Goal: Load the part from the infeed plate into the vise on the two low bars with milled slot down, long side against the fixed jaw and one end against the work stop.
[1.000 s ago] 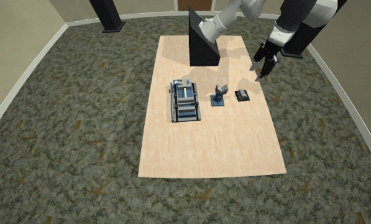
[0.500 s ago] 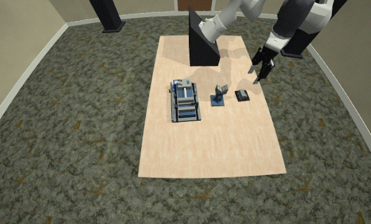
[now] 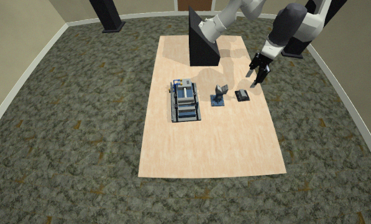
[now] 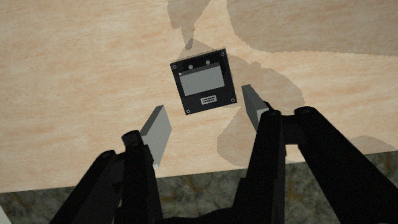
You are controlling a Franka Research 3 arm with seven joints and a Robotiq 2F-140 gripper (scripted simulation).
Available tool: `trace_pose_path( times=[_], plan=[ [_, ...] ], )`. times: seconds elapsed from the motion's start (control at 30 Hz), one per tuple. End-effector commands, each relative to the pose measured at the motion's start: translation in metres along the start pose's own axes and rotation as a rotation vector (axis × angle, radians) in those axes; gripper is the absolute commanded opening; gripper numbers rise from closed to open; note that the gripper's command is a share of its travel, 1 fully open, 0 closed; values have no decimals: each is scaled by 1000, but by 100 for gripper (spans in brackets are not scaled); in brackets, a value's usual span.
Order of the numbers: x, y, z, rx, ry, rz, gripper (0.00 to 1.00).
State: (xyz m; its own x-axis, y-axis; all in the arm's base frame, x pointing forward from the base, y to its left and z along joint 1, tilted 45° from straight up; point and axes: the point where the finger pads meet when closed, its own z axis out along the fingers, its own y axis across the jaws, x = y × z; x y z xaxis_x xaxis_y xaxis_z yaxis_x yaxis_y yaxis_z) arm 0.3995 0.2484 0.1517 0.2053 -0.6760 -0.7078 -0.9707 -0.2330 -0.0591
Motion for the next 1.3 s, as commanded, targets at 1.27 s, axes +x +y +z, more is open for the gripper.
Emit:
trace_pose_path(
  times=[1.27],
  plan=[
    [3, -4, 89, 12, 5, -11, 51]
  ],
)
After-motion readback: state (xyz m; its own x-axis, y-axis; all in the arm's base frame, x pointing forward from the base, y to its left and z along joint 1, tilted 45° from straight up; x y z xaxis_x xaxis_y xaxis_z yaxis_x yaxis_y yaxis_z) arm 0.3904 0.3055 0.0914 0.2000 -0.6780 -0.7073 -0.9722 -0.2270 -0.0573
